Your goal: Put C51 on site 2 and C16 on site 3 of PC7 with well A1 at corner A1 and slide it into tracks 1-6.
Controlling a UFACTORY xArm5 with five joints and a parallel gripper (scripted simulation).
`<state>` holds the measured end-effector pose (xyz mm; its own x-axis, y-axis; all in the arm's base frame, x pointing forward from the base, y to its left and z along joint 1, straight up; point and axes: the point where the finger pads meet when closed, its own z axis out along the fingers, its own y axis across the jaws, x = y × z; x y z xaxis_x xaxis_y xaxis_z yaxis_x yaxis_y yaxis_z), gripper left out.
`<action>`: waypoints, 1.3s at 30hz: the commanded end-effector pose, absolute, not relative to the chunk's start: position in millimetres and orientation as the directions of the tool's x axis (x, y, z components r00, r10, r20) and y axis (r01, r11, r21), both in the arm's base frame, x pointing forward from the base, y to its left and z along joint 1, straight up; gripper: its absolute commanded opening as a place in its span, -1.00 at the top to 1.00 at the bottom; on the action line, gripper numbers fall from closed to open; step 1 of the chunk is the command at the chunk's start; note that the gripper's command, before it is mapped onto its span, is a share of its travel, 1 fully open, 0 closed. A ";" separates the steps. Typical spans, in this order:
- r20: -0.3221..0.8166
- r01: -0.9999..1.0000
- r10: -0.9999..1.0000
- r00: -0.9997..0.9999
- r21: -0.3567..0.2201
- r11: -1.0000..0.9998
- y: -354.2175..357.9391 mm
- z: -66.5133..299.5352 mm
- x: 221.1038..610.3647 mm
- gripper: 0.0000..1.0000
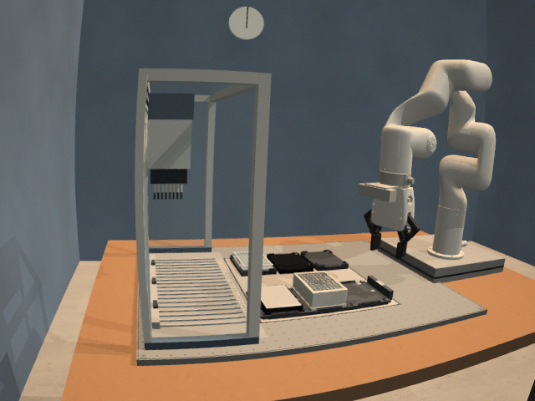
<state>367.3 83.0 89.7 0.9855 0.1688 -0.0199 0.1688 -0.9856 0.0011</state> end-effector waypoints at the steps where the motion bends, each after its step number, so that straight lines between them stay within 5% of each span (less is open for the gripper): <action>1: 0.000 0.042 0.042 0.999 0.000 -0.999 77.7 93.2 350.3 -0.62; 8: 0.000 -0.190 -0.190 0.982 0.000 -0.982 72.1 93.2 332.2 -0.62; 39: 0.000 -0.195 -0.195 0.981 0.000 -0.981 72.2 71.5 332.1 -0.62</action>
<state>330.8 71.9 76.3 0.9809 -0.1945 -0.0031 -0.1945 -0.9809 0.0014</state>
